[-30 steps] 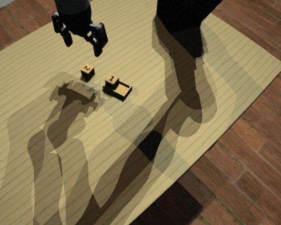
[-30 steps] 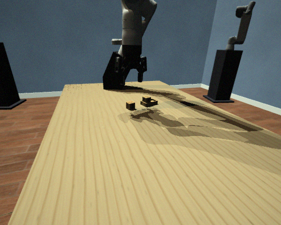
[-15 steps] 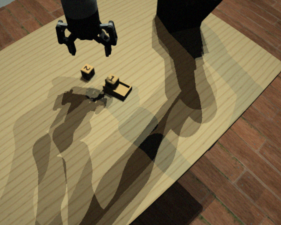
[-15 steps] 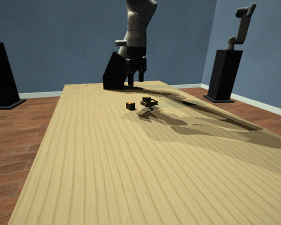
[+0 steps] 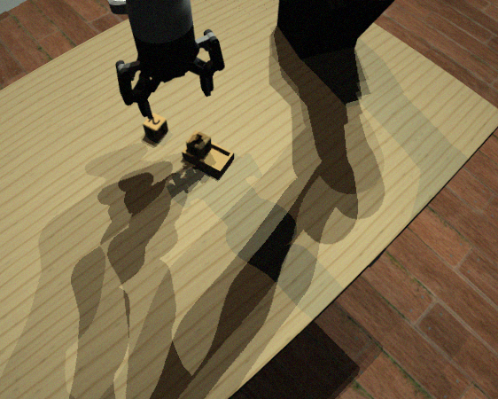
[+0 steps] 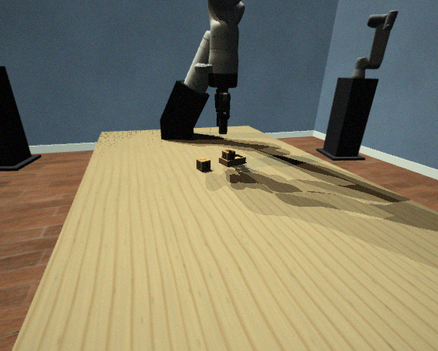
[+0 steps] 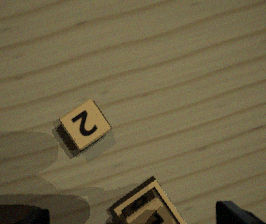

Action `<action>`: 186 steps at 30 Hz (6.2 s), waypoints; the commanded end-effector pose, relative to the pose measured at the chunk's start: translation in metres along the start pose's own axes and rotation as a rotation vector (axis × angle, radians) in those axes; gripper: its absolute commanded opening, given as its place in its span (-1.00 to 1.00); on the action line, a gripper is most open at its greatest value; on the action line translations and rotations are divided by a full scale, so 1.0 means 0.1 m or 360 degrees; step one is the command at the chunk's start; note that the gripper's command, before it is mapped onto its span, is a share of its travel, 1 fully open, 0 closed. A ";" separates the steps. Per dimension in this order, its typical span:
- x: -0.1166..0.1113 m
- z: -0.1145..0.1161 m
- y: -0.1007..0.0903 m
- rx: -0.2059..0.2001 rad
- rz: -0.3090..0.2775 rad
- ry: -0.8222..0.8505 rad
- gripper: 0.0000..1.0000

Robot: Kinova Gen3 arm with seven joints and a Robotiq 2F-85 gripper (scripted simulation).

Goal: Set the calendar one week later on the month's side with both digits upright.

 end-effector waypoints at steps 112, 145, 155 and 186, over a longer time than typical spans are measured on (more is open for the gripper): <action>0.23 0.21 0.28 -0.0037 0.0012 -0.0903 -0.07; 0.23 0.21 0.46 -0.0037 0.0012 -0.0902 -0.07; 0.23 0.21 0.46 -0.0037 0.0012 -0.0902 -0.07; 0.23 0.21 0.57 -0.0037 0.0012 -0.0902 -0.07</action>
Point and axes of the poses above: the point where the finger pads meet when closed, its own y axis out along the fingers, its own z axis across the jaws, x = y × z, the point moved 6 cm from there along -y, back along the fingers, and after that the axes turned 9 degrees about y, right-handed, at the moved point
